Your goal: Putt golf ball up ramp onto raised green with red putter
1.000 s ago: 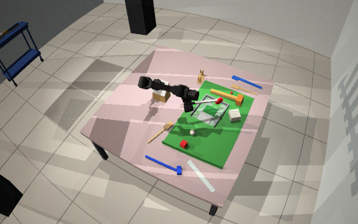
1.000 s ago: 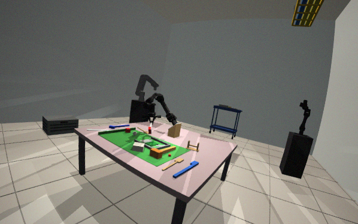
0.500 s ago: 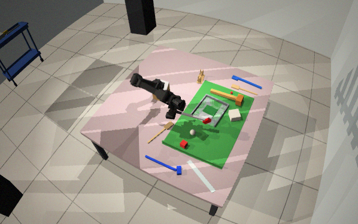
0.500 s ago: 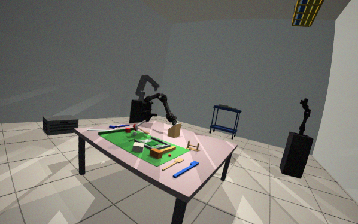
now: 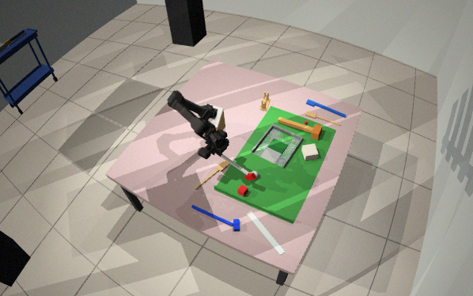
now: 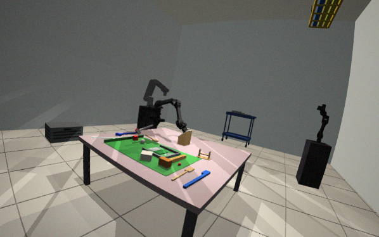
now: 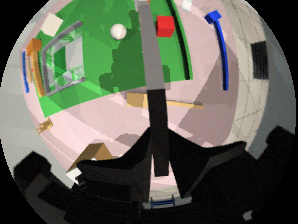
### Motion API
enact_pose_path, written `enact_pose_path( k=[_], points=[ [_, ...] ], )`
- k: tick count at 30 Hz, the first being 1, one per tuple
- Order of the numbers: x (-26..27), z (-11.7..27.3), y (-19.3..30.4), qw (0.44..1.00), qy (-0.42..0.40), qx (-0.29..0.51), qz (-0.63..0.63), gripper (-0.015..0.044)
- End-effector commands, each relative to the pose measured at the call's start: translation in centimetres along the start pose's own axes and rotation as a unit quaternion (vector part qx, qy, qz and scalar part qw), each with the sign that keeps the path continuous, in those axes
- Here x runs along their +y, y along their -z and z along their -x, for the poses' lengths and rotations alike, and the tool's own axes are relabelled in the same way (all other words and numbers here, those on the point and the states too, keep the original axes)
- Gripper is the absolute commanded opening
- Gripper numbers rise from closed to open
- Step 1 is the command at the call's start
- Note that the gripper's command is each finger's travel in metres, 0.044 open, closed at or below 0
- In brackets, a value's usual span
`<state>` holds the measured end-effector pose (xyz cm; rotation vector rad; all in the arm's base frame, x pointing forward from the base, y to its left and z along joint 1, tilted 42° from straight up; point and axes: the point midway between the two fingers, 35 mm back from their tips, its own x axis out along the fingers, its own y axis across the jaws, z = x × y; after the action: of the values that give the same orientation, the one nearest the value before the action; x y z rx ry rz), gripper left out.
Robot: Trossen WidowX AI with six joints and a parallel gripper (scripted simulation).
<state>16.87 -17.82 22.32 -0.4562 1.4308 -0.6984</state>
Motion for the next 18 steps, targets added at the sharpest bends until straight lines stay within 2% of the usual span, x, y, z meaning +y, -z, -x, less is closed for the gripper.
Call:
enact_pose_path(
  k=[1, 10, 18],
  points=[
    [-0.2, -0.1, 0.3, 1.000, 0.003, 0.000, -0.009, 0.0000],
    [-0.3, -3.5, 0.3, 1.000, 0.004, -0.001, -0.009, 0.0000],
    [-0.3, -4.2, 0.3, 1.000, 0.005, -0.001, -0.009, 0.0000]
  ],
)
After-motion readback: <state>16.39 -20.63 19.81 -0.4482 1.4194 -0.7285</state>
